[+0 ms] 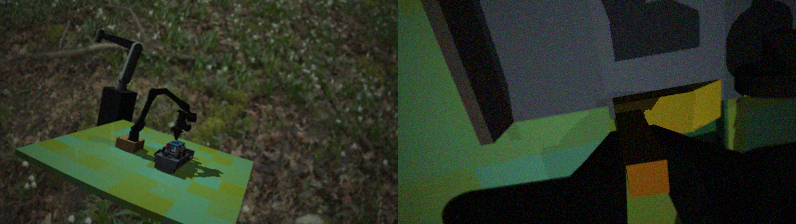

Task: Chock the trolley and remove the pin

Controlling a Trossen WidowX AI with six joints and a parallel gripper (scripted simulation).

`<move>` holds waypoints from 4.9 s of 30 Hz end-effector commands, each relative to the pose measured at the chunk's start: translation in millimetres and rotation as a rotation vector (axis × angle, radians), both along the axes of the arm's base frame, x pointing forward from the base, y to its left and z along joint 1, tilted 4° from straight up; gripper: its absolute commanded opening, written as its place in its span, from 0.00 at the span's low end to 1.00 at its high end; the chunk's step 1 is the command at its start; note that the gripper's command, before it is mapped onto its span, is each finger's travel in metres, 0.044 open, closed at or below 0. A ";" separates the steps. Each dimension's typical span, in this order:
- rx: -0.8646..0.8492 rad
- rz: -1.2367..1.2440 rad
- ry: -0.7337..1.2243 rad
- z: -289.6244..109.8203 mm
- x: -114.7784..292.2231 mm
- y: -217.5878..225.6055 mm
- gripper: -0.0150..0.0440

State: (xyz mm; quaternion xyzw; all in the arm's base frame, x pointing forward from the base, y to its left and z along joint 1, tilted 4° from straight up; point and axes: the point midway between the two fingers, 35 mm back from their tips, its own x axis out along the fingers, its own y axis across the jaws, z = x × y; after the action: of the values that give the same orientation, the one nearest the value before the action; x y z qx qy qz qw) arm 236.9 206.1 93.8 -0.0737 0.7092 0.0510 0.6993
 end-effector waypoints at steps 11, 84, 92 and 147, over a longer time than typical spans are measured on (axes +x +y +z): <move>-0.011 0.004 0.005 -32.0 0.9 -2.3 0.25; -0.008 0.005 0.011 -41.3 5.5 -38.4 0.39; -0.008 0.005 0.011 -40.4 5.5 -38.3 0.58; -0.099 0.750 -0.033 41.2 71.9 -137.8 0.58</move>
State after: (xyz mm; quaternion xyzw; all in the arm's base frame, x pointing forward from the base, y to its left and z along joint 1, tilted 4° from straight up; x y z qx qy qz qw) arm 303.4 84.9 134.9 -0.3127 0.6333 0.2360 0.6674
